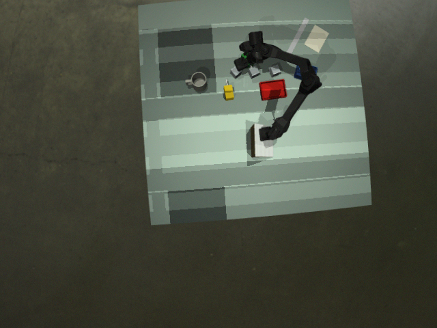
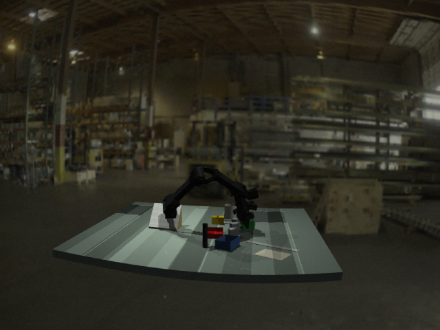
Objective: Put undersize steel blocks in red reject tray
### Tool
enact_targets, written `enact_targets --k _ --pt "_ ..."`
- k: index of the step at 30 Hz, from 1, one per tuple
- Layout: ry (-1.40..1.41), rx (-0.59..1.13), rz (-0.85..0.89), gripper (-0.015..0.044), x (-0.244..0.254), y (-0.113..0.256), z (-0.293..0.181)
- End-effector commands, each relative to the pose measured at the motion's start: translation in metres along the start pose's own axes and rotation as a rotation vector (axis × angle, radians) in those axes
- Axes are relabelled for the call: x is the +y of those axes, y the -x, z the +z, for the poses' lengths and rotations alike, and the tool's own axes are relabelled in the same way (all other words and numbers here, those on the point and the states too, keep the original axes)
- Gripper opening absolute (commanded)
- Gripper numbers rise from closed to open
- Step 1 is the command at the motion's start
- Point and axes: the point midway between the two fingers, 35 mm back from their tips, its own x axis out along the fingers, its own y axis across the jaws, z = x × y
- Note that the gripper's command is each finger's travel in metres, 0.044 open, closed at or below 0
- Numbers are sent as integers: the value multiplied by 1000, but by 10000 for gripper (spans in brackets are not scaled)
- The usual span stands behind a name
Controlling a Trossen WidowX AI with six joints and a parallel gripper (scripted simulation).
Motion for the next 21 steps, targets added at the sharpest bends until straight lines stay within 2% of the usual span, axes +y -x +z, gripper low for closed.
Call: enact_targets --k 1,21 --pt "-4 -12 -3 0 -3 3 1" --pt "-4 -11 -2 0 -3 5 -6"
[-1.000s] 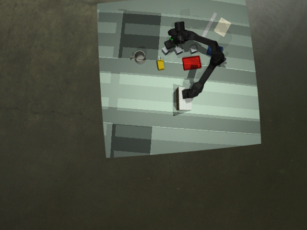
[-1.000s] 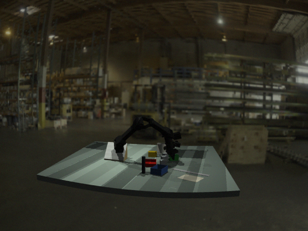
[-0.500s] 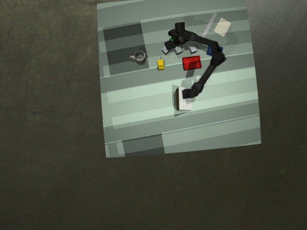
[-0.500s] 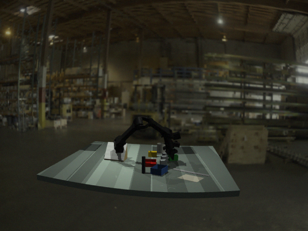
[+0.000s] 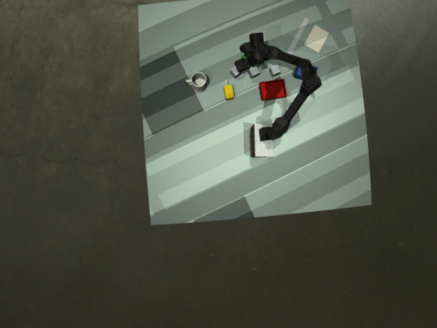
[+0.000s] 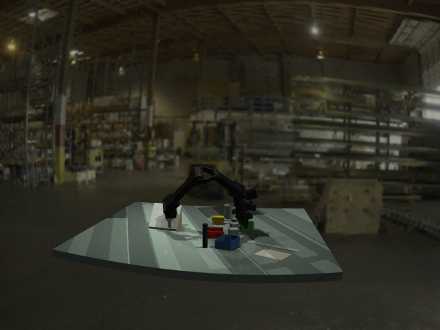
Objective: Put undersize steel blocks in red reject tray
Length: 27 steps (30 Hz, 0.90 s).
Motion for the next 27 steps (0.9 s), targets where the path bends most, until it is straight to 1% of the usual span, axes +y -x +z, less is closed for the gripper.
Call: enact_targets --k 1,27 --pt "-5 -13 -3 0 -3 4 1" --pt "-4 -13 -3 0 -2 6 -7"
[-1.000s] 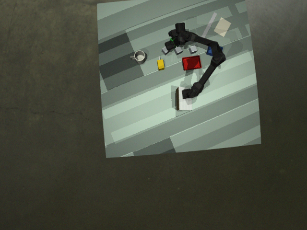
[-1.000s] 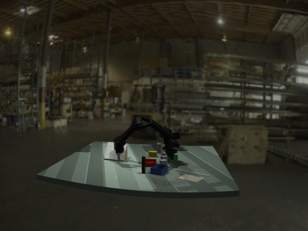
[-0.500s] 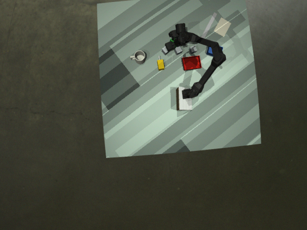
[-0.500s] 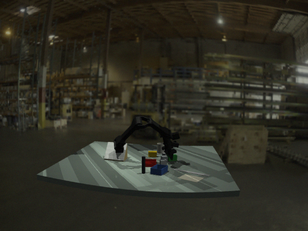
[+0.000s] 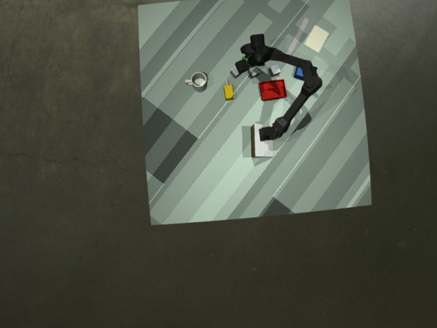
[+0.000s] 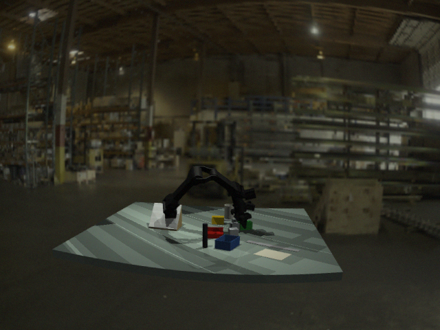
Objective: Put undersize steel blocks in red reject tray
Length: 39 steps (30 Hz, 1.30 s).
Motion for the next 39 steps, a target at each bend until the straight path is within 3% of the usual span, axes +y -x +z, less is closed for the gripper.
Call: enact_targets --k 1,39 --pt "-2 -10 -2 0 -3 4 0" --pt "0 -10 -1 0 -2 -3 17"
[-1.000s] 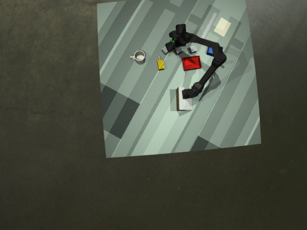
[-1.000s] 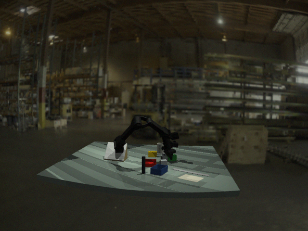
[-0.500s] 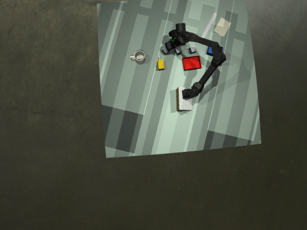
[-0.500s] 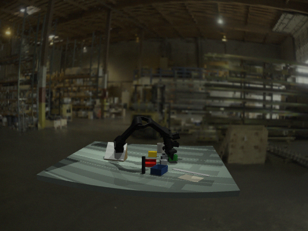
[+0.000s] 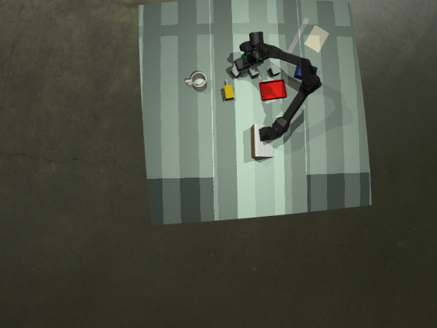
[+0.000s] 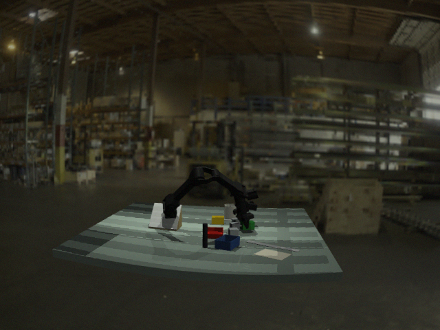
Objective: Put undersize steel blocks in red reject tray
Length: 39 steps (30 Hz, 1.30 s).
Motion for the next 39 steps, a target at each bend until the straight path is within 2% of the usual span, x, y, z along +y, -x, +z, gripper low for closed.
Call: enact_targets --k 1,39 --pt "2 -6 -1 0 -1 1 5" --pt "2 -8 -1 0 1 -3 21"
